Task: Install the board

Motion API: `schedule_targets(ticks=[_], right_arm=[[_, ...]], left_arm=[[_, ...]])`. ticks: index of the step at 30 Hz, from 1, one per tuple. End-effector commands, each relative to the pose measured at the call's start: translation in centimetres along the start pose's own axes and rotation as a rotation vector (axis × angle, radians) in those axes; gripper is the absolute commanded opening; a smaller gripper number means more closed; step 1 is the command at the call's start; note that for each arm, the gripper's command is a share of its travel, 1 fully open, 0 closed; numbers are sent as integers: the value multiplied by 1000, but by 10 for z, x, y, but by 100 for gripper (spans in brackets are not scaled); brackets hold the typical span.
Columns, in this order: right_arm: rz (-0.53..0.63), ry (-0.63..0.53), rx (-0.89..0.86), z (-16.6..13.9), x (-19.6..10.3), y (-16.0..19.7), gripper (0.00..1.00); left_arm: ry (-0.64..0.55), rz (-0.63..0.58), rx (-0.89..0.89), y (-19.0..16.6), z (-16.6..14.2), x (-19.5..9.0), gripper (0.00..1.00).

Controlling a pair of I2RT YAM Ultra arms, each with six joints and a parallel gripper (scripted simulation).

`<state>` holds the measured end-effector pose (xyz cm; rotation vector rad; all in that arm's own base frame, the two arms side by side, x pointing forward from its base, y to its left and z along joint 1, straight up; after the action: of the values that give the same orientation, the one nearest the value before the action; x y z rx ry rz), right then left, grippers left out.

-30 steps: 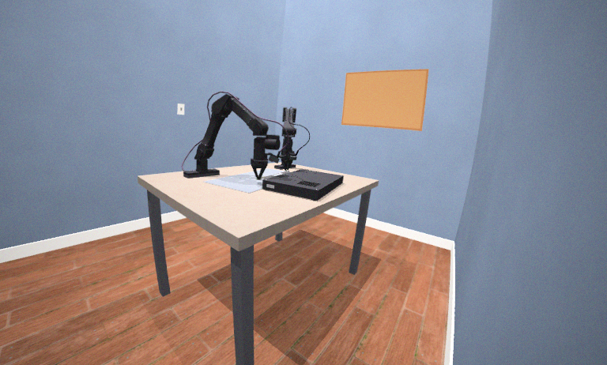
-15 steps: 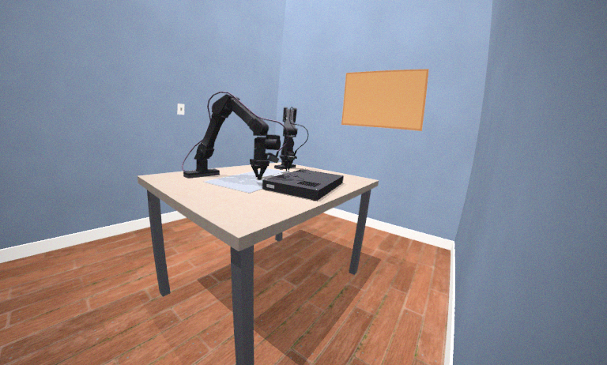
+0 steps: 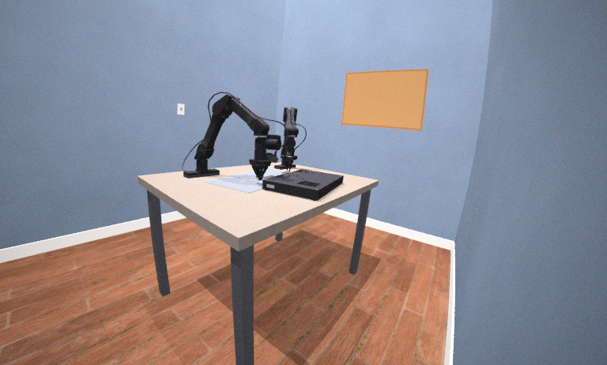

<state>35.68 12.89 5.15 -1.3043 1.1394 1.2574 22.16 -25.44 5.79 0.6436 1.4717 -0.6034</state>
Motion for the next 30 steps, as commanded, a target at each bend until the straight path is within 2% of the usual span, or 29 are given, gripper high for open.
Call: schedule_targets(ticks=[1, 15, 25, 30], right_arm=[[0, -8, -49, -2, -5, -5, 4], [-2, -18, -249, -1, -5, -11, 4], [-5, -18, -287, -1, -6, -12, 4], [-7, -18, -287, -1, -6, -12, 4]], left_arm=[[-46, -16, 50, 1, 4, -5, 3], [-52, -10, 258, 8, 9, -5, 3], [-65, -5, 394, 12, 15, -8, 3], [-65, -5, 395, 12, 15, -8, 3]])
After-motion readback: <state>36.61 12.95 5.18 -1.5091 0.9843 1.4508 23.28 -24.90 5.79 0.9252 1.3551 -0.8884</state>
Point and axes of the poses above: on each arm, the point where the finger pads meet when closed, its own x axis out along the fingers, its own y axis across the jaws, z = x × y, the point moved 3 cm from there along -x, back along the fingers, and after that the axes turned 10 degrees about -x, right-handed, at the moved point
